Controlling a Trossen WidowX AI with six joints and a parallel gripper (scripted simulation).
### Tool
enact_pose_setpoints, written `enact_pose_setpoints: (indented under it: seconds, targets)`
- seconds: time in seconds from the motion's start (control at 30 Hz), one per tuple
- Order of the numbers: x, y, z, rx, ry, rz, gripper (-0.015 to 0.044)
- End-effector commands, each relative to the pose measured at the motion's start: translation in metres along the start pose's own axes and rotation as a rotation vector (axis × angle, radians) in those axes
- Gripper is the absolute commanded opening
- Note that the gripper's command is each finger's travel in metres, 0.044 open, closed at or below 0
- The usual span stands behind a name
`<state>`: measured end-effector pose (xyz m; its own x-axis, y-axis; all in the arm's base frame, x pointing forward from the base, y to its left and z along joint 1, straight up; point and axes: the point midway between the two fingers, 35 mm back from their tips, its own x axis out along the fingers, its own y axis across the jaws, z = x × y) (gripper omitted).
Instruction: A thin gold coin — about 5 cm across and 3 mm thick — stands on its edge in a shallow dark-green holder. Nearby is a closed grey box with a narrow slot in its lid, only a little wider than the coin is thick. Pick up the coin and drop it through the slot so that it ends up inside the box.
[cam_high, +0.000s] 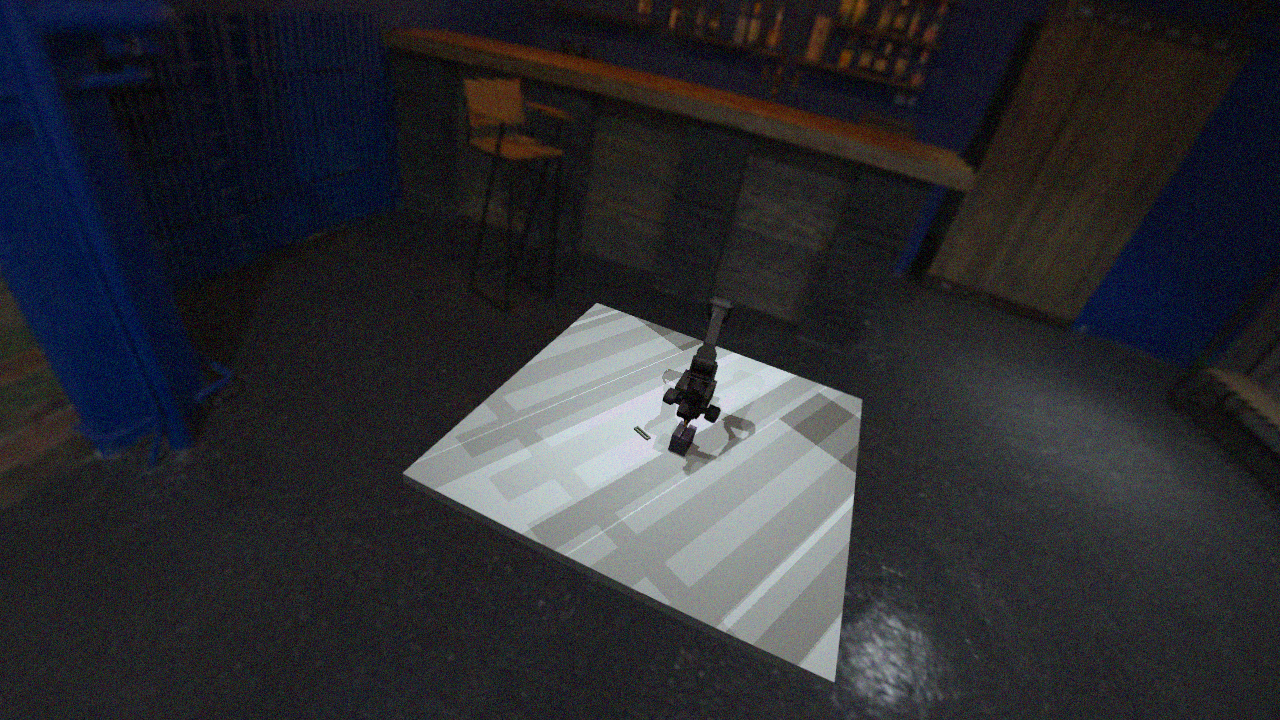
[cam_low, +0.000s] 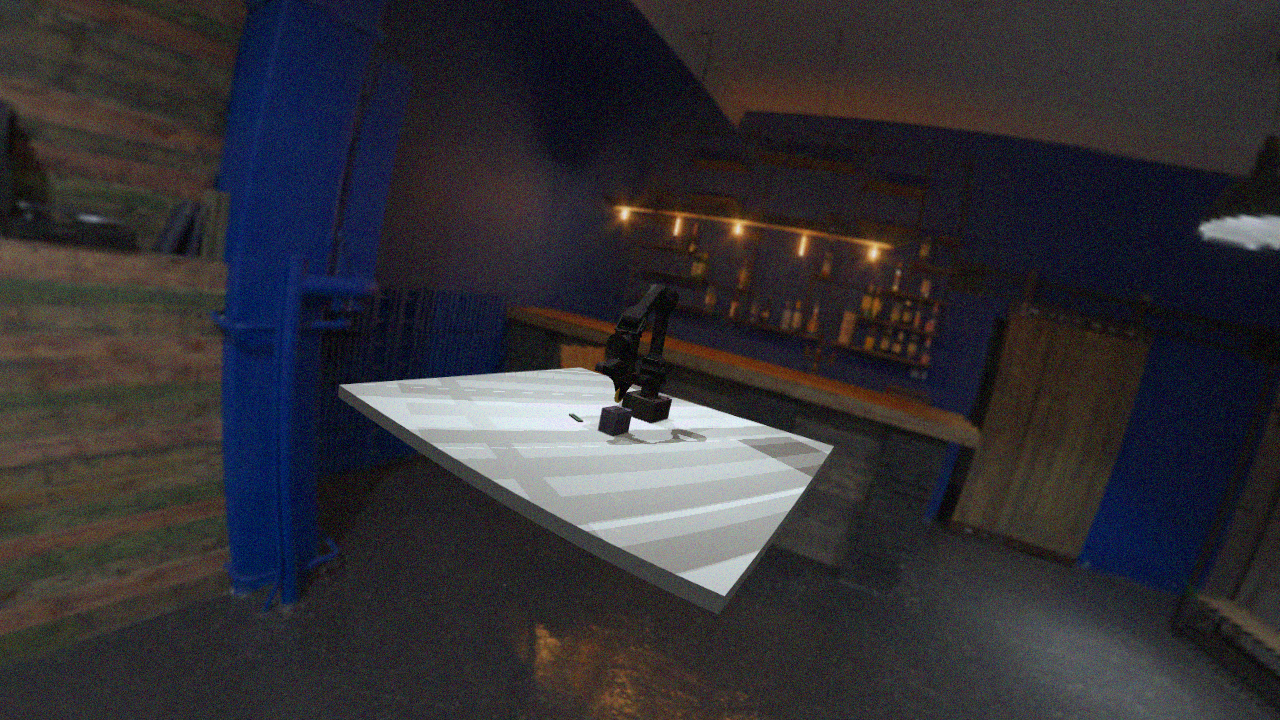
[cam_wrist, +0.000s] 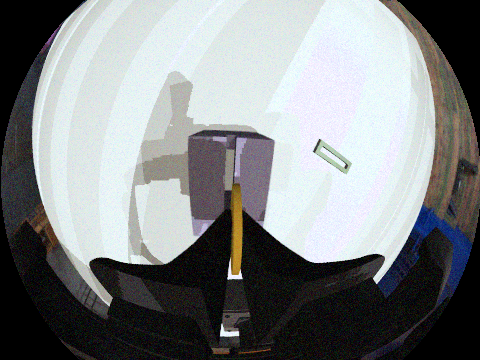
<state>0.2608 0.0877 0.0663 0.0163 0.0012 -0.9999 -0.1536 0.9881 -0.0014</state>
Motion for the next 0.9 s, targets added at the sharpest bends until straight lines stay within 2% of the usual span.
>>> enact_pose_setpoints:
  seconds: [0.0, 0.87]
  targets:
    - [0.0001, -0.0007, 0.0006, -0.001, 0.001, 0.001, 0.0]
    - [0.0015, 0.002, -0.0001, 0.0, 0.001, 0.001, 0.0]
